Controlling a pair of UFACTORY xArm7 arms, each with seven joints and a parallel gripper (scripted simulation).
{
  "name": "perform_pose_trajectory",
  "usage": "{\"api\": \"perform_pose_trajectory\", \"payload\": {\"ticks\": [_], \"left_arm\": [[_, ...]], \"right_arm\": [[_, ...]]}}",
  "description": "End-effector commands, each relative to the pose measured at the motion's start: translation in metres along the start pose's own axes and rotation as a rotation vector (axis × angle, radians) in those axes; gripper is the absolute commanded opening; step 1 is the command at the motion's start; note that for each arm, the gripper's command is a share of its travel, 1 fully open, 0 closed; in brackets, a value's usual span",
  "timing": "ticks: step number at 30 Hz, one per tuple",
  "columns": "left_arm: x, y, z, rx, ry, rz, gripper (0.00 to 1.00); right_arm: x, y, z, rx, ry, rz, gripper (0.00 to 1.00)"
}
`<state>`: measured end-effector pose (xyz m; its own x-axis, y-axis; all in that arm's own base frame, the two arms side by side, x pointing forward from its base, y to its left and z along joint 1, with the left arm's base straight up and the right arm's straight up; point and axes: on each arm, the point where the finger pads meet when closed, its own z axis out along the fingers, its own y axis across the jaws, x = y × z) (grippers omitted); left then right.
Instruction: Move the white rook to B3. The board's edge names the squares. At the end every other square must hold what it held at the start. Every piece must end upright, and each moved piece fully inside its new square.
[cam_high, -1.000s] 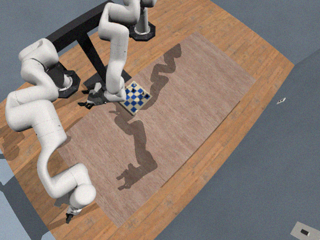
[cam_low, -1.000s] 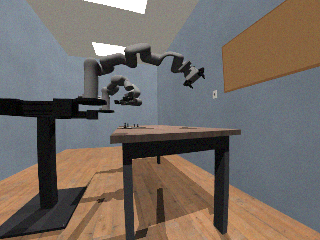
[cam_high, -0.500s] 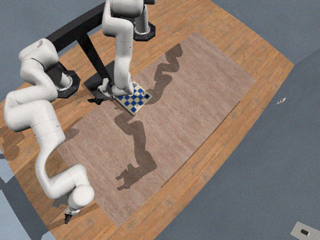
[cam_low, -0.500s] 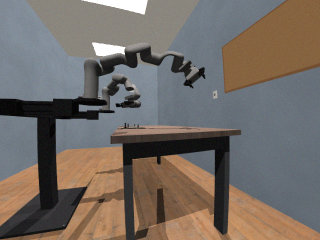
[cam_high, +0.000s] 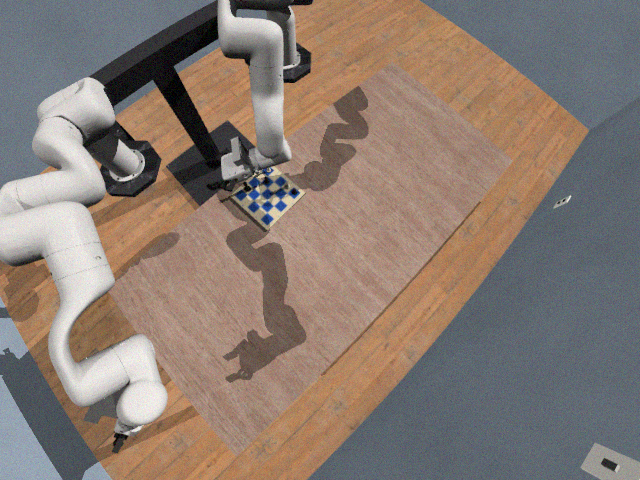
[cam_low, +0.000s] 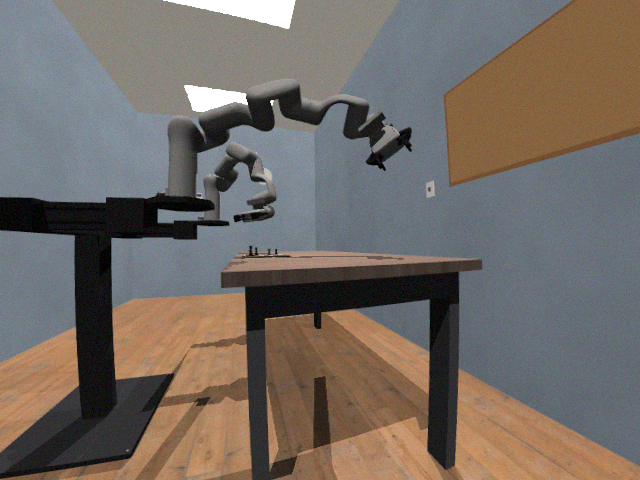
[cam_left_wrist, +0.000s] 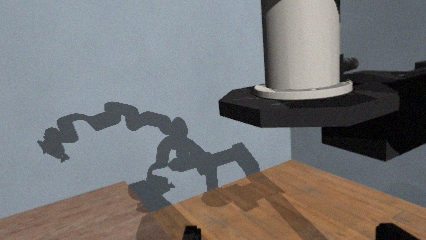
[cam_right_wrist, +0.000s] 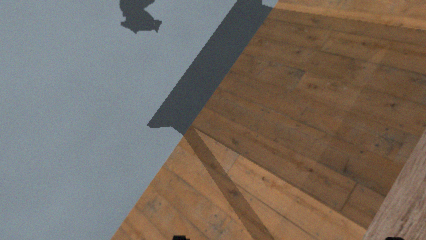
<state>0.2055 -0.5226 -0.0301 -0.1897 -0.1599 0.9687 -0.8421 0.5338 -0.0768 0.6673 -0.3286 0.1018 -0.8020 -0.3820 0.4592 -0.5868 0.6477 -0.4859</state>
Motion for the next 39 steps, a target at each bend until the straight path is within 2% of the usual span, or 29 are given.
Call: {"api": "perform_pose_trajectory", "payload": {"ticks": [1, 3, 4, 8, 18, 20, 21, 32, 35, 37, 38, 39], "left_arm": [[-0.014, 0.017, -0.034, 0.054, -0.040, -0.026, 1.00], [-0.014, 0.017, -0.034, 0.054, -0.040, -0.026, 1.00], [-0.024, 0.027, -0.052, 0.080, -0.062, -0.045, 1.00], [-0.034, 0.038, -0.070, 0.107, -0.085, -0.065, 1.00], [-0.068, 0.075, -0.134, 0.198, -0.165, -0.133, 1.00], [-0.068, 0.075, -0.134, 0.198, -0.165, -0.133, 1.00], [-0.079, 0.084, -0.154, 0.225, -0.189, -0.151, 1.00], [-0.113, 0.121, -0.217, 0.316, -0.269, -0.218, 1.00], [-0.127, 0.133, -0.240, 0.348, -0.298, -0.241, 1.00], [-0.127, 0.133, -0.240, 0.348, -0.298, -0.241, 1.00], [-0.137, 0.143, -0.260, 0.376, -0.322, -0.260, 1.00], [-0.140, 0.146, -0.264, 0.382, -0.328, -0.265, 1.00]], "right_arm": [[0.020, -0.009, 0.006, -0.024, -0.001, -0.017, 1.00], [0.020, -0.009, 0.006, -0.024, -0.001, -0.017, 1.00], [0.025, -0.010, 0.008, -0.032, 0.000, -0.022, 1.00], [0.046, -0.016, 0.018, -0.065, 0.001, -0.045, 1.00], [0.117, -0.028, 0.046, -0.168, -0.013, -0.120, 1.00], [0.117, -0.028, 0.046, -0.168, -0.013, -0.120, 1.00], [0.126, -0.029, 0.048, -0.179, -0.016, -0.128, 1.00], [0.227, -0.027, 0.077, -0.305, -0.080, -0.237, 1.00], [0.256, -0.024, 0.083, -0.336, -0.107, -0.269, 1.00], [0.256, -0.024, 0.083, -0.336, -0.107, -0.269, 1.00], [0.266, -0.022, 0.084, -0.346, -0.117, -0.280, 1.00], [0.276, -0.020, 0.086, -0.356, -0.127, -0.291, 1.00]]}}
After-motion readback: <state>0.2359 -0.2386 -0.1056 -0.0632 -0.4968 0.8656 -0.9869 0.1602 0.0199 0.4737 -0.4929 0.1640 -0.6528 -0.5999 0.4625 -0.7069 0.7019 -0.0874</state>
